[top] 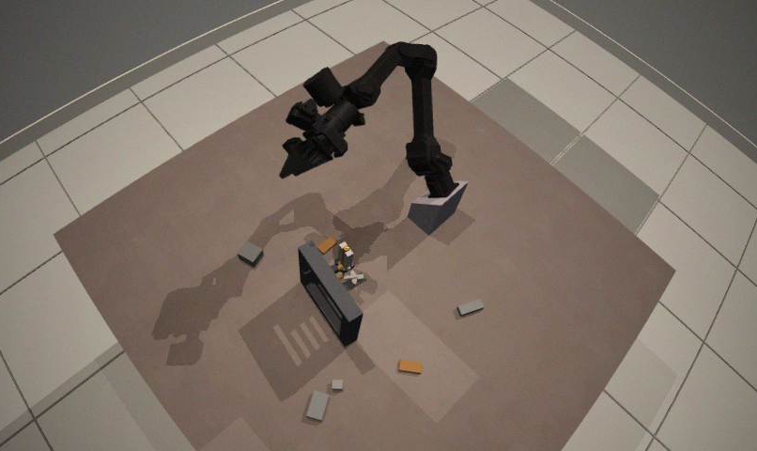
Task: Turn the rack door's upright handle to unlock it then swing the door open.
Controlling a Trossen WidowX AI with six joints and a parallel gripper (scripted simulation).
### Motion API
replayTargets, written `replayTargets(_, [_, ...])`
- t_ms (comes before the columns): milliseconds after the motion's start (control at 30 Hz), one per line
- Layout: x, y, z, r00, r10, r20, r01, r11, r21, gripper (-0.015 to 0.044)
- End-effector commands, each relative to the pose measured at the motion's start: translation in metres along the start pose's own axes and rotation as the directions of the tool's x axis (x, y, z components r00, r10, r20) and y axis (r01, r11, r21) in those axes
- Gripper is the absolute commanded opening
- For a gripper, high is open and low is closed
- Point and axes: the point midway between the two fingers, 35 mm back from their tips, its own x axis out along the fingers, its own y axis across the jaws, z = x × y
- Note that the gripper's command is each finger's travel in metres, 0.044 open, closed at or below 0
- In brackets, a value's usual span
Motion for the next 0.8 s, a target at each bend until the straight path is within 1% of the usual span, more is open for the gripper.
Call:
replayTargets(0, [0.014,0.000,-0.019,0.992,-0.037,-0.121,0.041,0.999,0.028,0.0286])
replayTargets(167, [0.026,0.002,-0.040,0.965,-0.078,-0.252,0.092,0.995,0.041,0.0286])
replayTargets(333, [0.035,0.003,-0.061,0.919,-0.124,-0.373,0.148,0.988,0.036,0.0286])
replayTargets(533, [0.042,0.004,-0.085,0.845,-0.185,-0.501,0.218,0.976,0.007,0.0286])
replayTargets(767, [0.045,0.005,-0.111,0.739,-0.263,-0.621,0.296,0.954,-0.053,0.0286])
